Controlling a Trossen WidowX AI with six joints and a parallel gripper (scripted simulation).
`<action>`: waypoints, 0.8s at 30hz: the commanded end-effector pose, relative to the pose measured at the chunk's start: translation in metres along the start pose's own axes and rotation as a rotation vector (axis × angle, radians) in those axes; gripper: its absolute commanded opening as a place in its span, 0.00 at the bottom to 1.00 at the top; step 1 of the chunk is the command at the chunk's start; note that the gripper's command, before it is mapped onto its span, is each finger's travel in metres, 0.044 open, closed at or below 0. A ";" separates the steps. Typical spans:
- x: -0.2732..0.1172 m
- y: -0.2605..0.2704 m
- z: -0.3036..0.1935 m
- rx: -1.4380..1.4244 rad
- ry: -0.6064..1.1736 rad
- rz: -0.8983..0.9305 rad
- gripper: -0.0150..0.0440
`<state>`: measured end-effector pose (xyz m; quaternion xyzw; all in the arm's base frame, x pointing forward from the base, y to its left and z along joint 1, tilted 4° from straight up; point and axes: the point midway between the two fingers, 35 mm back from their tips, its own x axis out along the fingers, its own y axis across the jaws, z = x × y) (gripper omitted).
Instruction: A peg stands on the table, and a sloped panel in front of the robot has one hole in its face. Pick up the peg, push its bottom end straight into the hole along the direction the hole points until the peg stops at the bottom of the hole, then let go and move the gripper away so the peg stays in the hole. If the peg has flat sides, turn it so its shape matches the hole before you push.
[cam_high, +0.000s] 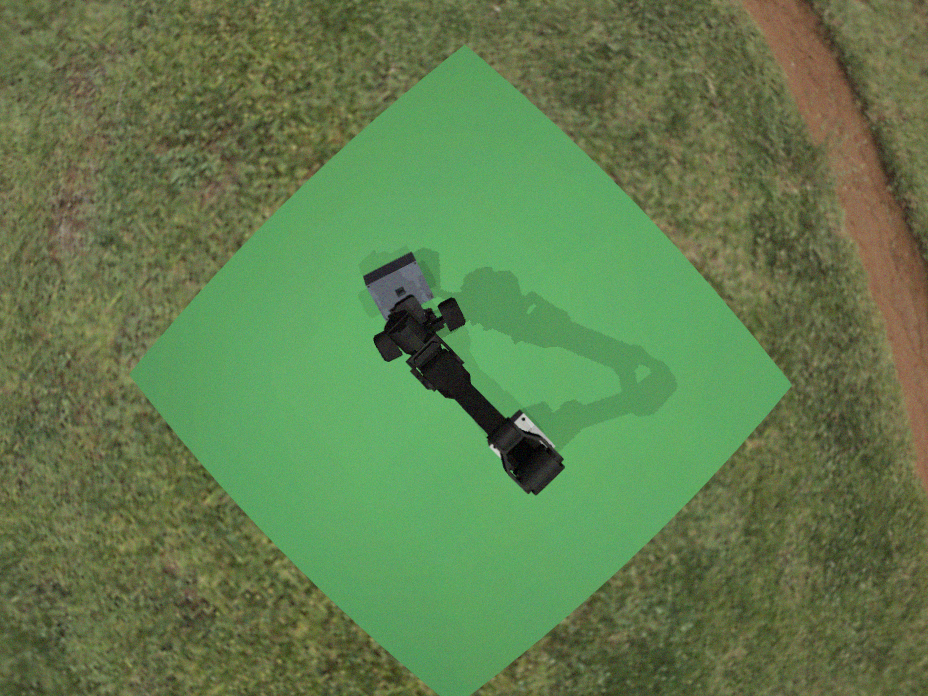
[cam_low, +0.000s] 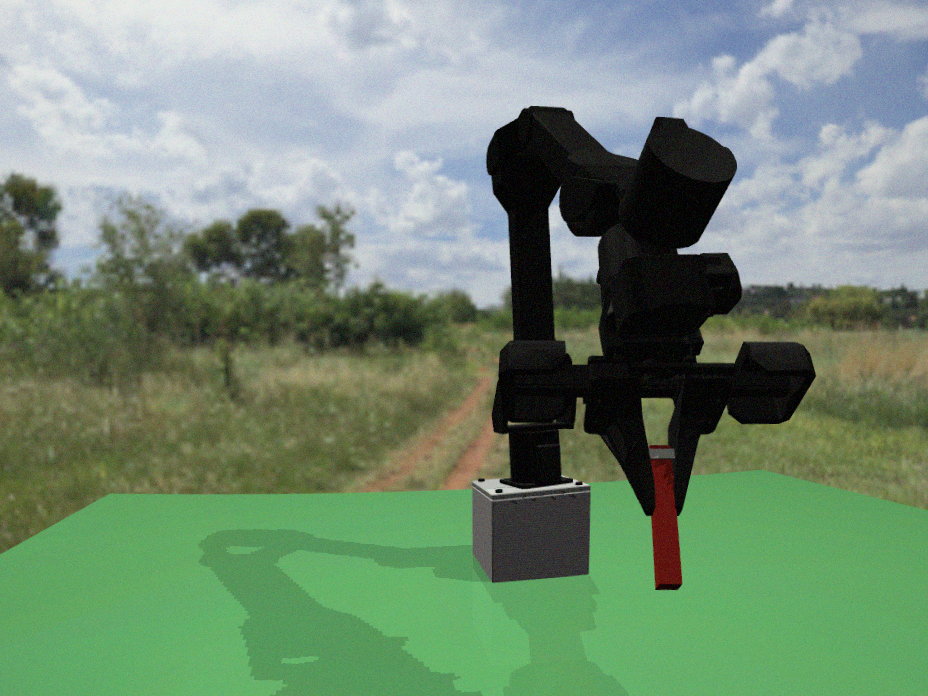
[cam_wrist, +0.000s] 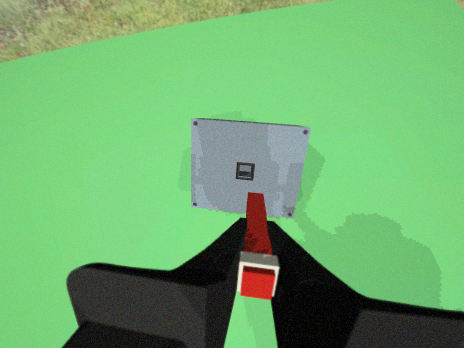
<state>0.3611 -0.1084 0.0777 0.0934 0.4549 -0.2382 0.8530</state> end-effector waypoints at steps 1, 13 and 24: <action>0.007 0.001 -0.001 0.001 0.002 -0.001 0.25; 0.023 0.006 0.000 0.003 -0.016 0.005 0.25; 0.035 0.009 0.001 0.004 -0.030 0.010 0.25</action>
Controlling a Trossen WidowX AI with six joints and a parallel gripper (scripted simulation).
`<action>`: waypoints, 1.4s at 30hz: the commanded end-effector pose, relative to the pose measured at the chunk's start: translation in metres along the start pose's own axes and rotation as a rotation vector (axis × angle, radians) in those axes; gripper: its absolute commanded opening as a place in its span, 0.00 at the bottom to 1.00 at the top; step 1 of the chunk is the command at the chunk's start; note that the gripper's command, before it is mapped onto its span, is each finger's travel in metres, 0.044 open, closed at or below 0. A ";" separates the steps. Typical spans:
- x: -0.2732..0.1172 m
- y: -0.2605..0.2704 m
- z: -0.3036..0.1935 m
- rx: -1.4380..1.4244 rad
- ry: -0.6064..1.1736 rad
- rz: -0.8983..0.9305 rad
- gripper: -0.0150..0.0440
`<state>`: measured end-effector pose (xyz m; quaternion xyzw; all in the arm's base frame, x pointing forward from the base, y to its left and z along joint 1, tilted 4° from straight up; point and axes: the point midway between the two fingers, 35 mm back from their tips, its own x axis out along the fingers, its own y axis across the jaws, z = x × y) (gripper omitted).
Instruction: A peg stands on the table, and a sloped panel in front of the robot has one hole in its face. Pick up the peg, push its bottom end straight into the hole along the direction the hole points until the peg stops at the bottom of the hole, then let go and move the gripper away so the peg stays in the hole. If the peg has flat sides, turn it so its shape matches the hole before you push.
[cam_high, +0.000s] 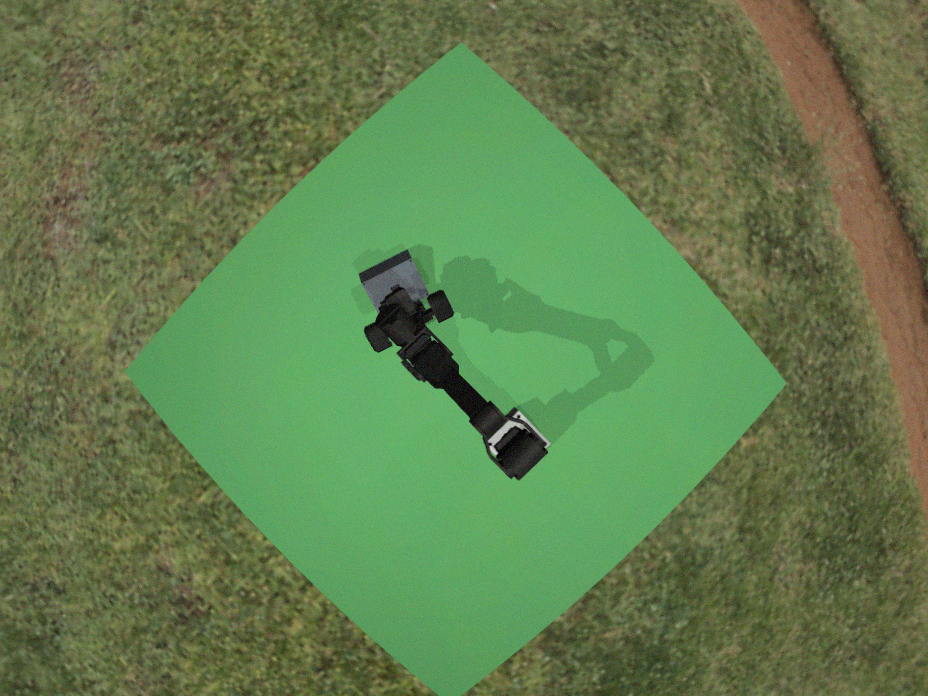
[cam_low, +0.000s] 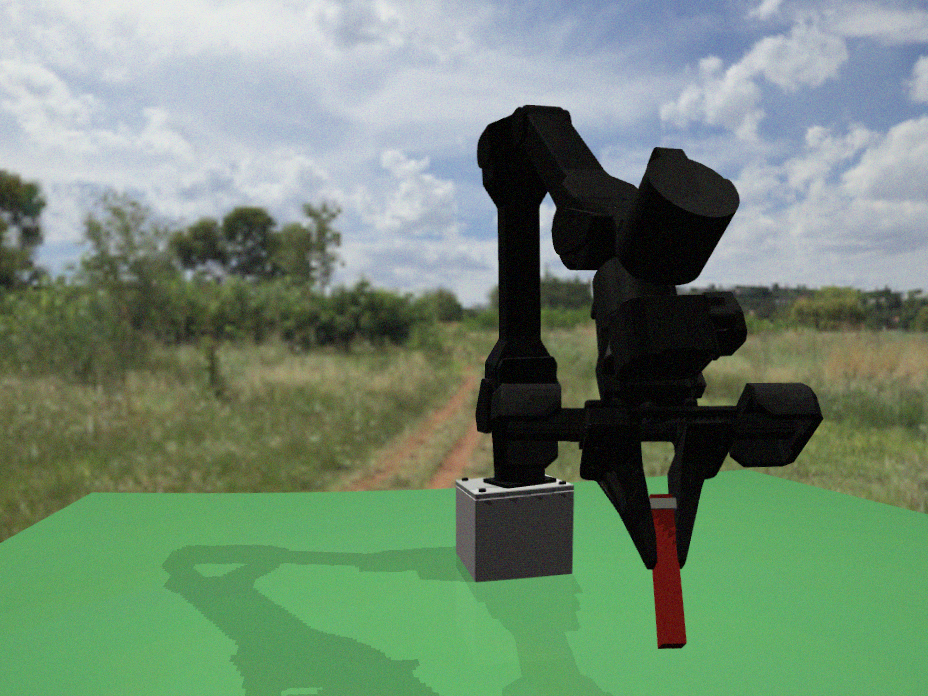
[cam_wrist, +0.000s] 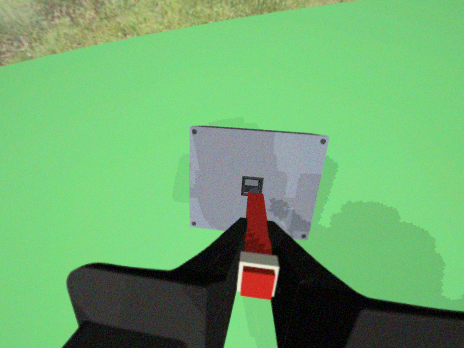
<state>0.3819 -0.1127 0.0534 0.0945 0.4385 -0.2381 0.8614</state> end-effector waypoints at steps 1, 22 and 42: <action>0.005 0.001 -0.003 -0.004 0.005 0.002 0.25; 0.021 0.002 -0.002 -0.003 -0.001 0.004 0.25; 0.027 0.002 -0.001 0.001 -0.009 0.003 0.25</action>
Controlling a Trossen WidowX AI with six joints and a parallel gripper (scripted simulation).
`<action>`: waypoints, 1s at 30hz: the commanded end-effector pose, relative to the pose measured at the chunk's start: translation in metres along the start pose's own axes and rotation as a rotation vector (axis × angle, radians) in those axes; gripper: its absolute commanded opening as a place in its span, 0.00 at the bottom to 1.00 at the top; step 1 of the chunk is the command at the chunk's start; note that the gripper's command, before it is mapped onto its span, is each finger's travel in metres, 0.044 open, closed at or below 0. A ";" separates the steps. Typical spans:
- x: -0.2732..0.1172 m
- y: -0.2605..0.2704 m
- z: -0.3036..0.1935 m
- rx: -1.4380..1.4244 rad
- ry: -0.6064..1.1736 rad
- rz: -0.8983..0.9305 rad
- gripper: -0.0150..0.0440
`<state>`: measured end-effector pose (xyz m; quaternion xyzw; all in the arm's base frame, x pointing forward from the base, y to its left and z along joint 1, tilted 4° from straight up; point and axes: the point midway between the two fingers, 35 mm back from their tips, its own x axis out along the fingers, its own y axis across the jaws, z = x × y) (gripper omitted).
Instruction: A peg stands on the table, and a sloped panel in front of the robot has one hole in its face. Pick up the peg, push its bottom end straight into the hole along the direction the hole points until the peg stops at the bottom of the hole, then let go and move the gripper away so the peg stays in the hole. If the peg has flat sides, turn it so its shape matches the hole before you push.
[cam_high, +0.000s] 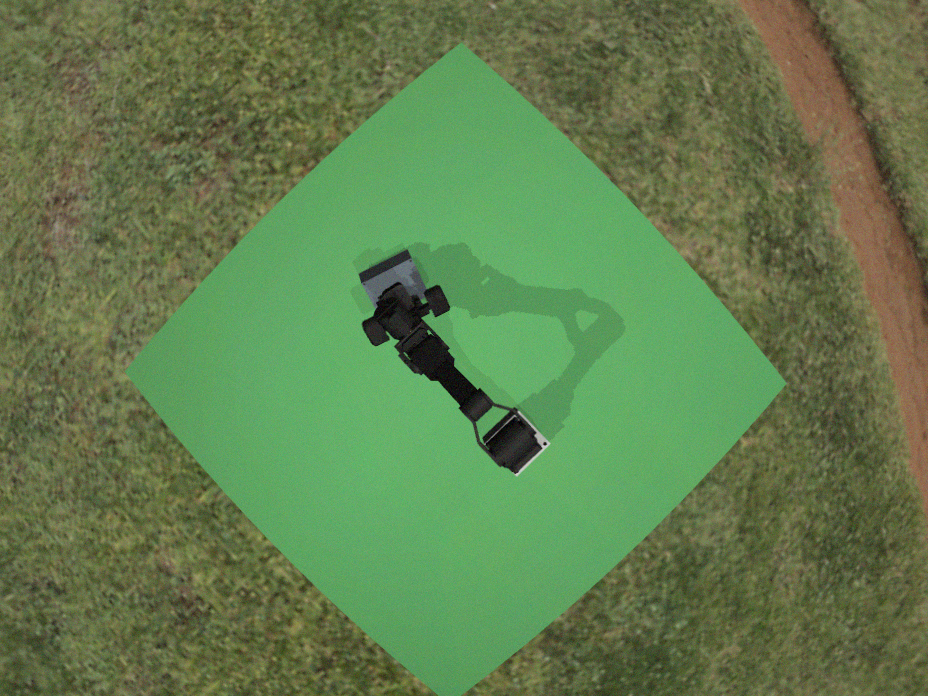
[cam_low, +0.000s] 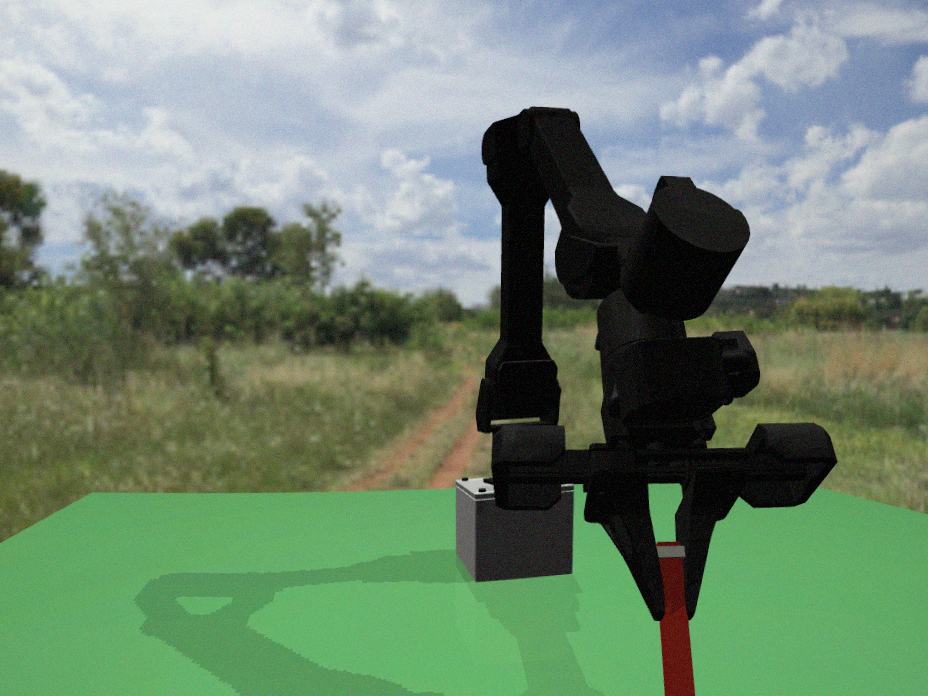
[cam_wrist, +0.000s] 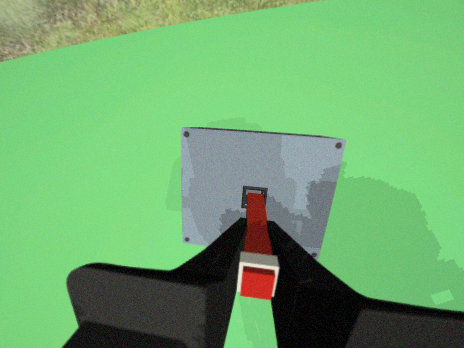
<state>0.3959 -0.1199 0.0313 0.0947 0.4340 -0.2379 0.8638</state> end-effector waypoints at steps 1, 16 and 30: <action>0.000 0.000 0.000 0.000 0.001 0.000 0.25; 0.001 0.000 -0.003 0.000 0.001 0.000 0.25; 0.007 0.000 -0.004 0.000 0.001 0.000 0.25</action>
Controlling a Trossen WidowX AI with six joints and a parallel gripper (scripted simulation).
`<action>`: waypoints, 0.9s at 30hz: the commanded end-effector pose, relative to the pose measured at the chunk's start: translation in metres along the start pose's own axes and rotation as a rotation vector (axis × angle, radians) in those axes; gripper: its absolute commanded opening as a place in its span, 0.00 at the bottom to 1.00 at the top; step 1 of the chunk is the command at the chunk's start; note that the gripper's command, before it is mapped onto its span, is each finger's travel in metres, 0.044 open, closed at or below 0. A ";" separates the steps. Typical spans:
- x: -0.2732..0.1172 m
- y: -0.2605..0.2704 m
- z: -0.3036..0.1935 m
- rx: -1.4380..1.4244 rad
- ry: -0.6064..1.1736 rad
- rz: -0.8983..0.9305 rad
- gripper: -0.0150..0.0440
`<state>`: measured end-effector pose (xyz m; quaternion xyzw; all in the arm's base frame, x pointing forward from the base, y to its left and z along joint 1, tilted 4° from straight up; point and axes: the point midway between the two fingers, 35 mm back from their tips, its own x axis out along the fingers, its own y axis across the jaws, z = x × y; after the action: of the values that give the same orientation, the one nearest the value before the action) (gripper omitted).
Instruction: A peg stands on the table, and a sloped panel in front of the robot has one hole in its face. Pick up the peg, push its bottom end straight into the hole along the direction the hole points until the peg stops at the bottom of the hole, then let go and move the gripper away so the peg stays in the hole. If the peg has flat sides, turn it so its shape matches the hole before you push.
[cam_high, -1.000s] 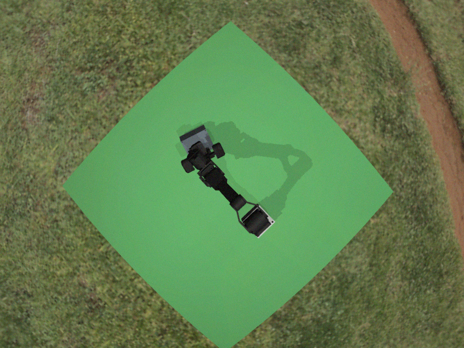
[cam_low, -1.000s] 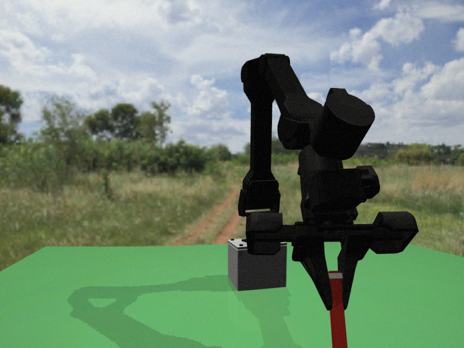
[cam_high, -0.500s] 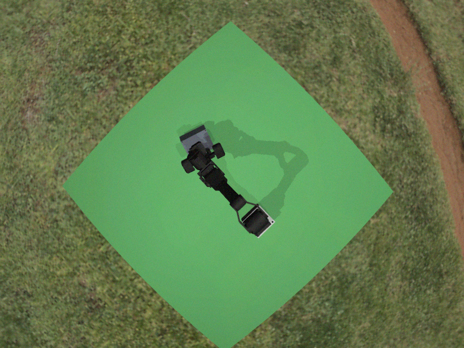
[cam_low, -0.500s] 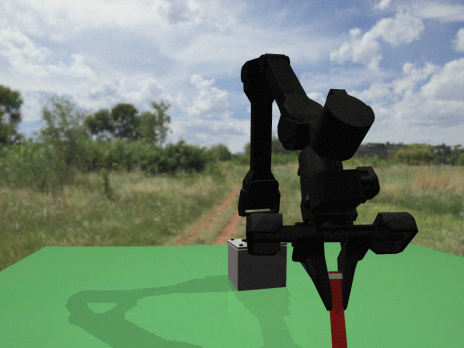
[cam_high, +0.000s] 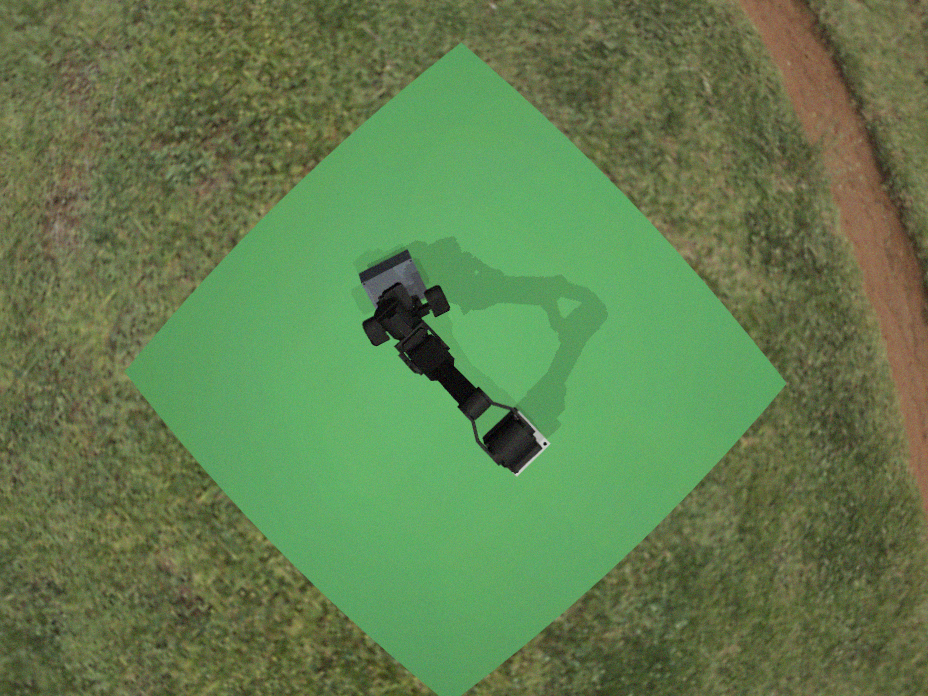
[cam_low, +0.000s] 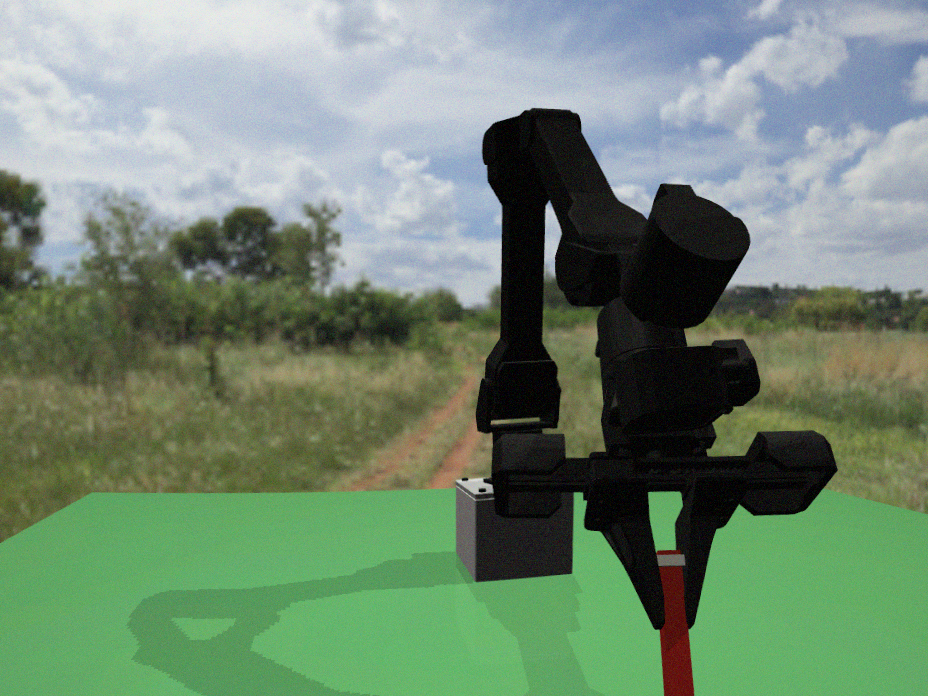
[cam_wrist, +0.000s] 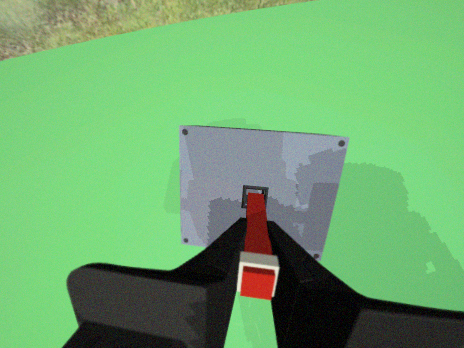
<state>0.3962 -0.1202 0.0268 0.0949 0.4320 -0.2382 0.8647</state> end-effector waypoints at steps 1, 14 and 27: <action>0.003 0.000 -0.002 -0.002 0.005 -0.001 0.25; 0.008 0.000 -0.002 -0.002 0.005 -0.001 0.25; 0.013 0.000 -0.001 -0.002 0.005 -0.001 0.25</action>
<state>0.4015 -0.1236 0.0192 0.0957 0.4312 -0.2399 0.8645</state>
